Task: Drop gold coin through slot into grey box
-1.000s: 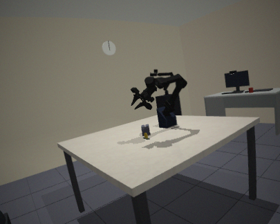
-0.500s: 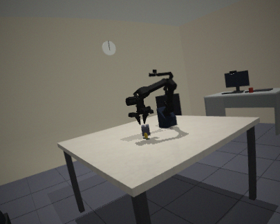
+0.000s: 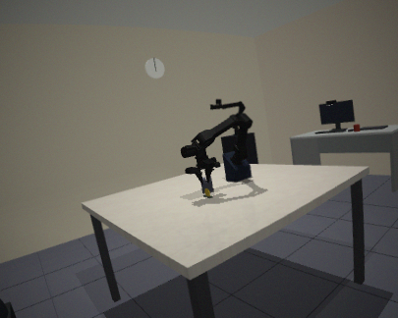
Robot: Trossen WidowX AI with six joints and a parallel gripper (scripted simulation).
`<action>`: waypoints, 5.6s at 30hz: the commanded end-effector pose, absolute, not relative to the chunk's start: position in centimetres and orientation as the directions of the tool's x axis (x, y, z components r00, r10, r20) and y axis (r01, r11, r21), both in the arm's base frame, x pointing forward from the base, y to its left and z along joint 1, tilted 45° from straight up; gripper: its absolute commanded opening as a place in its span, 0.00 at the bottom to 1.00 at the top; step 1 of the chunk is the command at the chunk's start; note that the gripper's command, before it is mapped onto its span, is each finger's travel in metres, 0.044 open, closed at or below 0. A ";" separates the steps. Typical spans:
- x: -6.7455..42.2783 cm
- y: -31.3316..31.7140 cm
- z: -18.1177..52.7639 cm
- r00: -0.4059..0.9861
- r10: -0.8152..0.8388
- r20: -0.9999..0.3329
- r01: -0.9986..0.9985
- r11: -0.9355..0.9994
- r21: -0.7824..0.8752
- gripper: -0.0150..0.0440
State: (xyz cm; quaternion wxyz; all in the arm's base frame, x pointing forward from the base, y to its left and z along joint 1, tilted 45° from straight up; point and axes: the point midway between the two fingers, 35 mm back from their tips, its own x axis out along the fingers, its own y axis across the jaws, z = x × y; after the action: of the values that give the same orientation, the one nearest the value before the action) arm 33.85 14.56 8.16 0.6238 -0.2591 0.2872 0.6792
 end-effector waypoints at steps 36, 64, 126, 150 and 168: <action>32.9 19.0 3.6 -0.094 0.703 -0.705 -0.995 -0.055 0.078 0.53; 33.4 17.4 5.1 -0.093 0.700 -0.708 -0.996 -0.055 0.077 0.25; 32.8 10.6 8.8 -0.092 0.696 -0.712 -0.833 0.337 0.438 0.25; 30.0 6.3 5.1 -0.093 0.691 -0.717 -0.831 0.343 0.438 0.25; 27.0 3.7 2.7 -0.096 0.696 -0.712 -0.832 0.337 0.441 0.25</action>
State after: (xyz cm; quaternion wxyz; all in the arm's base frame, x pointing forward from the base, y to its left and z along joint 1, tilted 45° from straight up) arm 27.61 4.17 3.08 0.6694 -0.0697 0.4709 0.5703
